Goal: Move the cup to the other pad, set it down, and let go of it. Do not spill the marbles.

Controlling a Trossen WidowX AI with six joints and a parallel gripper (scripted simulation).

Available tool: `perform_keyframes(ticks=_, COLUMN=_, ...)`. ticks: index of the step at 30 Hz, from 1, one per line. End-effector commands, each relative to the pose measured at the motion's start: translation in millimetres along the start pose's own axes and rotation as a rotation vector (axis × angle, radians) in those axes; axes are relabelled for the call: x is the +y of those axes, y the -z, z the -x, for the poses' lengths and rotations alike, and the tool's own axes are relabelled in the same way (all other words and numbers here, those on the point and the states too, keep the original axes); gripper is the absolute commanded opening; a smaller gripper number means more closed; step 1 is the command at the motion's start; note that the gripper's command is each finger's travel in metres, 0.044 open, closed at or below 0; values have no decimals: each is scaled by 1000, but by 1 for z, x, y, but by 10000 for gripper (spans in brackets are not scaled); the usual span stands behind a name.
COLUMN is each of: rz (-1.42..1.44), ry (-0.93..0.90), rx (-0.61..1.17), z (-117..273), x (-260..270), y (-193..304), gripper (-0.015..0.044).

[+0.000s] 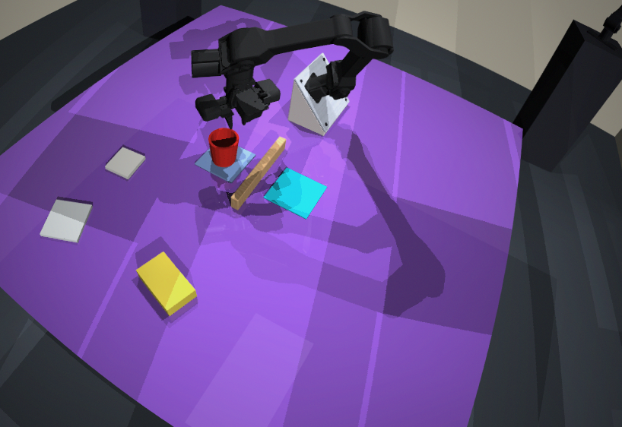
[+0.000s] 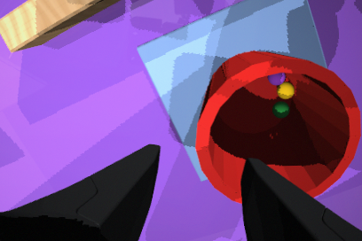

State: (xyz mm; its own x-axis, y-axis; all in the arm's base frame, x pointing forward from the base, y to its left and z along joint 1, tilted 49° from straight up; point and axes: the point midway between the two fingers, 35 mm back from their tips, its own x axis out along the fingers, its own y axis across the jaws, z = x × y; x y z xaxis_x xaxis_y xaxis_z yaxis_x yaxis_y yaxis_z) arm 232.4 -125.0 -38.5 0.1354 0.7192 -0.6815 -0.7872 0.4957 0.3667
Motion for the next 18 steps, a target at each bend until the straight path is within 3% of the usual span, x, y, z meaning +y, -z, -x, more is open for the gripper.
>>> perform_keyframes(ticks=1, rz=18, ry=-4, rx=-17, z=1, x=-2, y=0, gripper=148)
perform_keyframes(ticks=18, rz=18, ry=-3, rx=-16, z=-24, x=-4, y=0, gripper=148)
